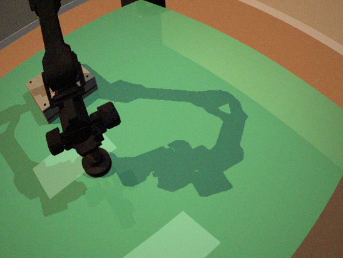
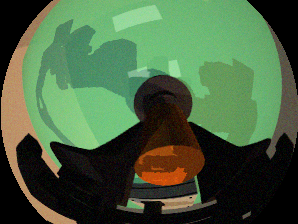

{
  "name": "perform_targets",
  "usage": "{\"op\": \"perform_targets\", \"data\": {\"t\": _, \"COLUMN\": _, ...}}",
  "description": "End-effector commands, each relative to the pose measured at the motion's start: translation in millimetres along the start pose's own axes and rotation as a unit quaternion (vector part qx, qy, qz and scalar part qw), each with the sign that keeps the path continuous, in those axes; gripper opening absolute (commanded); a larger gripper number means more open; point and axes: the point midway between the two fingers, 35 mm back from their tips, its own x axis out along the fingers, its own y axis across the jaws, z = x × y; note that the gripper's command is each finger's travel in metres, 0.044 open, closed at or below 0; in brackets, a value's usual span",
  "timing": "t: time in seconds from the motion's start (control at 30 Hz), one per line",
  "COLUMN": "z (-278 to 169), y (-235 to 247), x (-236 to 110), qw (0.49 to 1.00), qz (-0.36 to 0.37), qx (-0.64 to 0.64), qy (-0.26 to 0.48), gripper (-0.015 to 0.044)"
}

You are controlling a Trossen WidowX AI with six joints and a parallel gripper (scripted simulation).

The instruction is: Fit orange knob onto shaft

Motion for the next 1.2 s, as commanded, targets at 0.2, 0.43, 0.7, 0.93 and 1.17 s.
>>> {"op": "perform_targets", "data": {"t": 0.2, "z": 2.2, "y": -0.9, "x": 0.5, "qw": 1.000, "qz": -0.001, "qx": 0.000, "qy": -0.002, "gripper": 0.0000}}
{"op": "perform_targets", "data": {"t": 0.43, "z": 0.9, "y": -0.6, "x": 2.6, "qw": 1.000, "qz": -0.001, "qx": 0.000, "qy": -0.002, "gripper": 0.0000}}
{"op": "perform_targets", "data": {"t": 0.7, "z": 0.2, "y": -0.4, "x": 3.2, "qw": 1.000, "qz": -0.001, "qx": 0.000, "qy": -0.002, "gripper": 0.0000}}
{"op": "perform_targets", "data": {"t": 0.93, "z": -0.1, "y": -0.3, "x": 3.2, "qw": 1.000, "qz": -0.001, "qx": 0.000, "qy": -0.002, "gripper": 0.0000}}
{"op": "perform_targets", "data": {"t": 1.17, "z": 0.0, "y": -0.1, "x": -2.0, "qw": 1.000, "qz": -0.001, "qx": 0.000, "qy": -0.002, "gripper": 0.0000}}
